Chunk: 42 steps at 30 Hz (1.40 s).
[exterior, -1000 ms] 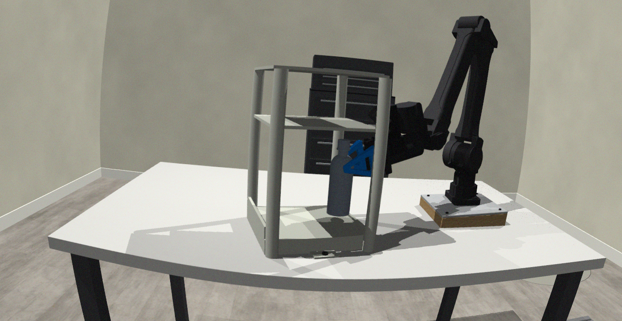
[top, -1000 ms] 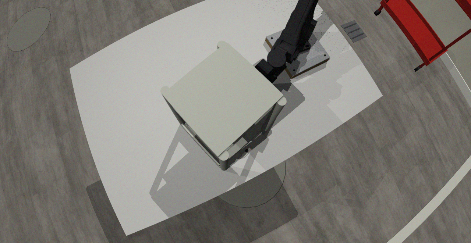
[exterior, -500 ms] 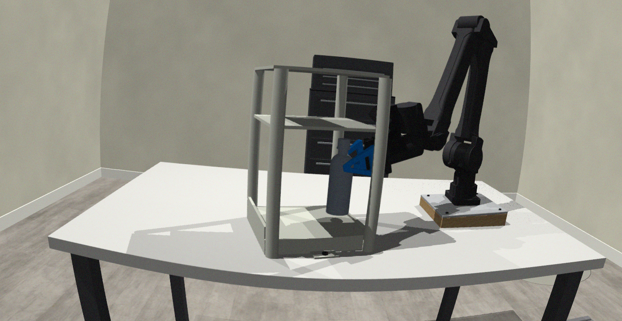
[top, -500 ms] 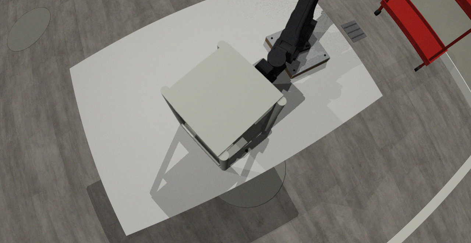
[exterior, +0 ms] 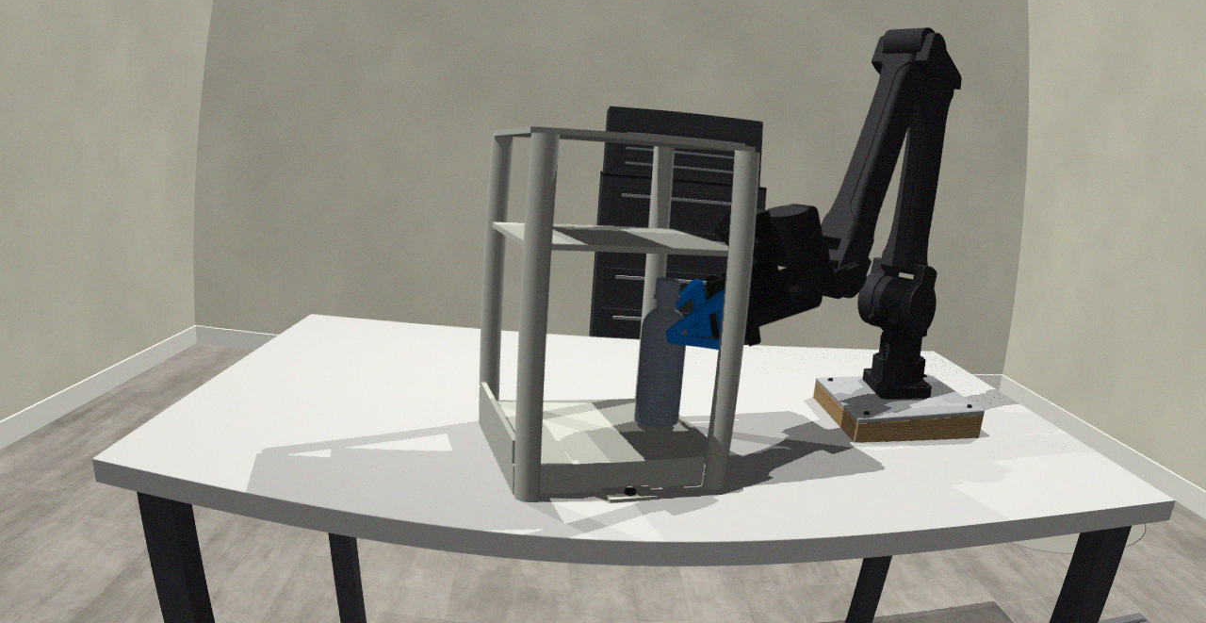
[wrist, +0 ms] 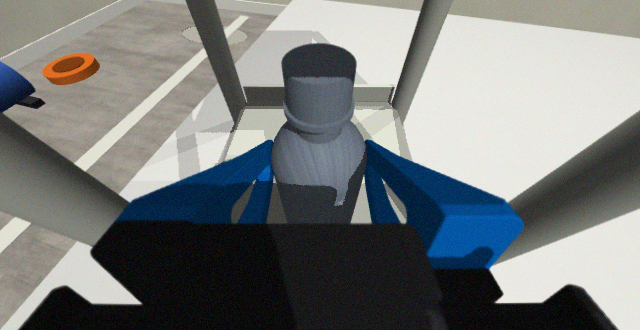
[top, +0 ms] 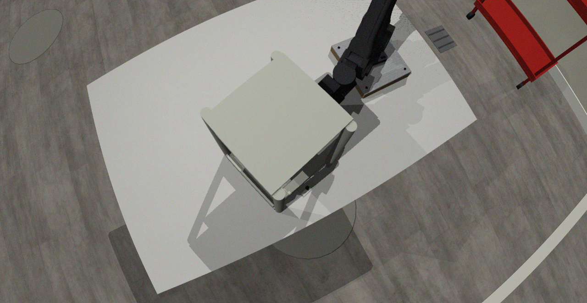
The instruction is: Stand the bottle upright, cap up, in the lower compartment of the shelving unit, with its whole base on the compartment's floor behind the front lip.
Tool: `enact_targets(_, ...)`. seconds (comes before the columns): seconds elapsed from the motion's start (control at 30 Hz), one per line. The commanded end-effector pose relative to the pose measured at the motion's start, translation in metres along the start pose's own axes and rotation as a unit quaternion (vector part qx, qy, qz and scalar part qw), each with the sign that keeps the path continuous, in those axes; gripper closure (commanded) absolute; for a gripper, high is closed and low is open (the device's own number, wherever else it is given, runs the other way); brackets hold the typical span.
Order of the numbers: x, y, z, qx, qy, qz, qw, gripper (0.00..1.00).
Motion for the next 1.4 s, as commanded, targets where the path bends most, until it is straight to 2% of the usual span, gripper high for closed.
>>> enact_targets(0.0,-0.012,0.002,0.002,-0.005,-0.023,0.002,1.0,0.63)
enact_targets(0.37,-0.014,0.003,0.002,-0.006,-0.027,0.004,1.0,0.63)
enact_targets(0.77,0.002,-0.003,0.001,-0.001,-0.012,-0.001,1.0,0.63)
enact_targets(1.37,-0.002,-0.002,0.001,-0.002,-0.017,0.001,1.0,0.63)
Point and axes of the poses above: the point where the finger pads meet when closed, its own z axis out along the fingers, its own y axis across the jaws, x = y × z, the point moved 8 cm from there along -z, back along the fingers, and after that the axes turned 14 degrees about z, right-handed, at the moved point
